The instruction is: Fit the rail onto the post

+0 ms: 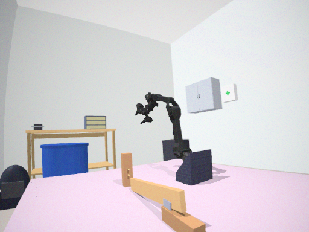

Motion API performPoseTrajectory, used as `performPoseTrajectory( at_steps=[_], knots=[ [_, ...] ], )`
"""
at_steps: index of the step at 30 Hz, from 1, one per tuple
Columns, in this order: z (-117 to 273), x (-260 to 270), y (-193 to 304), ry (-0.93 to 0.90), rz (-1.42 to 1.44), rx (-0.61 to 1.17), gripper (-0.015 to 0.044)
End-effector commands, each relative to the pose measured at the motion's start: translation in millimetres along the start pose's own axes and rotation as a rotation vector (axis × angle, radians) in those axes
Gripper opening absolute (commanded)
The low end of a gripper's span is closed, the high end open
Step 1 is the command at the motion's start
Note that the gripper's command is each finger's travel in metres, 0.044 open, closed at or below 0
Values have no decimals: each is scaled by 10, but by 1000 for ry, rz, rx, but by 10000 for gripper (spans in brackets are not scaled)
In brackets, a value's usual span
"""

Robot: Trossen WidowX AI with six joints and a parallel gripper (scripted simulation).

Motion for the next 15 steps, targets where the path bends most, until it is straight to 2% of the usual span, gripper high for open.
performPoseTrajectory(
  at_steps=[1, 8, 15],
  knots=[
    [-249, 126, -11, -33, -70, -73, 440],
    [-776, 391, -256, -126, -177, -234, 440],
    [-1218, 641, -780, -238, -237, -397, 440]
  ],
)
Point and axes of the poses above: the point midway between the two fingers, 35 mm back from their tips, its own z axis back along the fingers, its own x axis across the jaws, y = z × x, the point moved 1 cm from there along z, back along the fingers, and after that the axes turned 5 degrees about z, right-handed, at the moved point
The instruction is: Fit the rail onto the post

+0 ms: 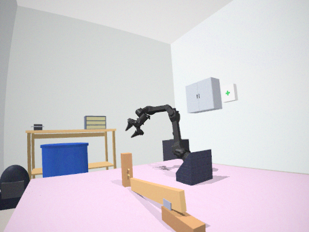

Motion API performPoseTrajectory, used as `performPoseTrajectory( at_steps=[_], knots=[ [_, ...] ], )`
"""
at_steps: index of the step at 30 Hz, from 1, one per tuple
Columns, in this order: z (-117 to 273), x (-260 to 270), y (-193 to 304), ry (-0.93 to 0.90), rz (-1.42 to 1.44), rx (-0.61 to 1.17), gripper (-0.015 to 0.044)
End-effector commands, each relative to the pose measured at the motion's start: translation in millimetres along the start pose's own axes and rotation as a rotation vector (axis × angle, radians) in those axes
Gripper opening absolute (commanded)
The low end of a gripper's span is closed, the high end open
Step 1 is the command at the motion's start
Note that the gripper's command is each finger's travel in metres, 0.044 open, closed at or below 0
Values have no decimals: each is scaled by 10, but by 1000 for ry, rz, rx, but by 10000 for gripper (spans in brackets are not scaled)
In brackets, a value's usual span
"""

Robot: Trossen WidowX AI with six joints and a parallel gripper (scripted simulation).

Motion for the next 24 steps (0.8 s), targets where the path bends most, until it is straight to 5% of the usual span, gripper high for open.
performPoseTrajectory(
  at_steps=[1, 13, 24],
  knots=[
    [-292, 122, -191, -59, -25, -72, 440],
    [-1034, 662, -1278, -284, -14, -300, 440],
    [-1139, 1321, -2551, -470, 108, -458, 440]
  ],
)
Point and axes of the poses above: the point midway between the two fingers, 35 mm back from their tips, its own z axis back along the fingers, its own x axis across the jaws, y = z × x, the point moved 1 cm from there along z, back along the fingers, and after that the axes turned 5 degrees about z, right-handed, at the moved point
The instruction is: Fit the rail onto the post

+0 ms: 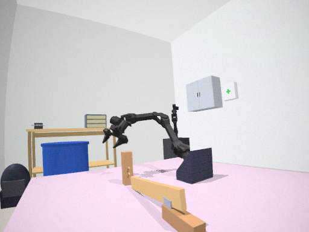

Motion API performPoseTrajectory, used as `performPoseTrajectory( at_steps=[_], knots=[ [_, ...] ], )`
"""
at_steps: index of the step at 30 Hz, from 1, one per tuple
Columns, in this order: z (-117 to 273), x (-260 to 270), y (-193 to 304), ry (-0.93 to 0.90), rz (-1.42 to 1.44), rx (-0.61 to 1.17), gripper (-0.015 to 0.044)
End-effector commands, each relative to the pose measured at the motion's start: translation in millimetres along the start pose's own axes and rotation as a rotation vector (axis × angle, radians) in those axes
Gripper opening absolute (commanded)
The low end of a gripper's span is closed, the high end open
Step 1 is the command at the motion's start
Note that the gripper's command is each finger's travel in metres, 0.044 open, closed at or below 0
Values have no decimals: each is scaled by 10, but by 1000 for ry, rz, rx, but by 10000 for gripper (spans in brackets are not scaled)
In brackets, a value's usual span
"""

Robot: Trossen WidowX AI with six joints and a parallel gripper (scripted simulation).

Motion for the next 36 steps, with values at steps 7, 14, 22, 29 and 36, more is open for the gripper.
performPoseTrajectory(
  at_steps=[7, 14, 22, 29, 36],
  knots=[
    [-563, 657, -1028, -214, 143, -75, 440],
    [-780, 1254, -1499, -368, 261, -86, 440],
    [-1127, 2325, -1606, -599, 479, 209, 440],
    [-1215, 2988, -1579, -662, 727, 449, 440],
    [-1235, 2996, -1567, -662, 727, 449, 440]
  ],
)
Point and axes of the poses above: the point midway between the two fingers, 35 mm back from their tips, its own z axis back along the fingers, its own x axis across the jaws, y = z × x, the point moved 1 cm from there along z, back along the fingers, and after that the axes turned 5 degrees about z, right-handed, at the moved point
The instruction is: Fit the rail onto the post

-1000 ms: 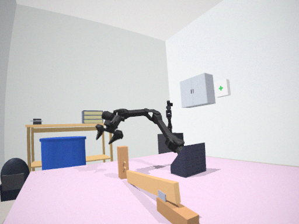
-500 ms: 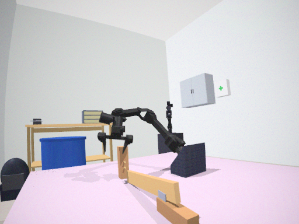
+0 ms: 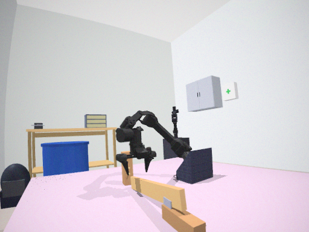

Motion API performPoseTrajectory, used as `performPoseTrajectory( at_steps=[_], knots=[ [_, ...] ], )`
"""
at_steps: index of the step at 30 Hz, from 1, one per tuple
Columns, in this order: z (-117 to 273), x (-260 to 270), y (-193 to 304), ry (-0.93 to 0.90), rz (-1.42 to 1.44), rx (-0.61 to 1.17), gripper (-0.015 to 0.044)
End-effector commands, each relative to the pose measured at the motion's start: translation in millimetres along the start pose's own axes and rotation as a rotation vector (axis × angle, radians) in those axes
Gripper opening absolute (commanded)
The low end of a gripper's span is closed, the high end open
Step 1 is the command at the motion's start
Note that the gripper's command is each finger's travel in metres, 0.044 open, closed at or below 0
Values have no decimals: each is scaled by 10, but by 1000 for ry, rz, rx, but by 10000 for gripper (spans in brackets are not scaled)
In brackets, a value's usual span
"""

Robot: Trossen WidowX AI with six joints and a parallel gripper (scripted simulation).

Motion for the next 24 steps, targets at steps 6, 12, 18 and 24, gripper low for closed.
performPoseTrajectory(
  at_steps=[6, 12, 18, 24],
  knots=[
    [-105, -17, -1, 5, -2, 7, 440],
    [-202, -25, -2, 5, -2, 6, 440],
    [-299, -30, -2, 5, -2, 7, 440],
    [-399, -33, -1, 5, -2, 7, 440]
  ],
)
Point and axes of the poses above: the point midway between the two fingers, 35 mm back from their tips, its own z axis back along the fingers, its own x axis across the jaws, y = z × x, the point moved 1 cm from there along z, back along the fingers, and after that the axes turned 5 degrees about z, right-handed, at the moved point
